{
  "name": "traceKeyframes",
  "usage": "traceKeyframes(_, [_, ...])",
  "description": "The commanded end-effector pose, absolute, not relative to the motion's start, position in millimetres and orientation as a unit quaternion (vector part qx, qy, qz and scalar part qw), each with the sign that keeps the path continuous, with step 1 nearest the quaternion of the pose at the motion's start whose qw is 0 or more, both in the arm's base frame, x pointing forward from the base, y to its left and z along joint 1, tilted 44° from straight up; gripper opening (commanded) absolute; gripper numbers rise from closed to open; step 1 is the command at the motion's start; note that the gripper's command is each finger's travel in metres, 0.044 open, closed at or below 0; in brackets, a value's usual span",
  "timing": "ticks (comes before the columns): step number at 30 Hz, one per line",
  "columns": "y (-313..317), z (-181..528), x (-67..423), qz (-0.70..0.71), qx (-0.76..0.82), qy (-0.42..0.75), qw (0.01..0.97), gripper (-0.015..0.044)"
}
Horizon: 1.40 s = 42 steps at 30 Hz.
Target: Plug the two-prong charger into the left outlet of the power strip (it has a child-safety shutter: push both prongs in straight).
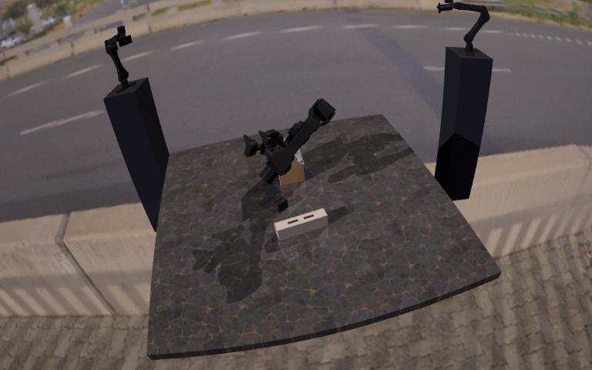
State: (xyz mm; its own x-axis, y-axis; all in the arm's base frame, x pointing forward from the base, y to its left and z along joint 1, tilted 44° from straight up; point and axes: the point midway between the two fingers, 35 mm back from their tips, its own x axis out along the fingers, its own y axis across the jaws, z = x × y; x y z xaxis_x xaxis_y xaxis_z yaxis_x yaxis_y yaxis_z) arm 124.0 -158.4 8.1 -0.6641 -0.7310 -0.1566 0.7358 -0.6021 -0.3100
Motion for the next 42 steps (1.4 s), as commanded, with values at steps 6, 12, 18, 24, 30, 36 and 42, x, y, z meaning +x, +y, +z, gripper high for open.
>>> traceKeyframes(6, [-153,2,120,-0.898,0.017,0.216,0.383,0.044])
traceKeyframes(12, [-145,-8,115,-0.895,0.036,0.278,0.347,0.044])
traceKeyframes(18, [-138,-15,111,-0.887,0.056,0.33,0.319,0.044])
traceKeyframes(24, [-142,-24,118,-0.883,0.115,0.343,0.3,0.044])
traceKeyframes(30, [-133,-33,118,-0.865,0.141,0.392,0.281,0.044])
traceKeyframes(36, [-118,-43,118,-0.83,0.173,0.461,0.261,0.044])
traceKeyframes(42, [-103,-53,121,-0.785,0.208,0.528,0.247,0.044])
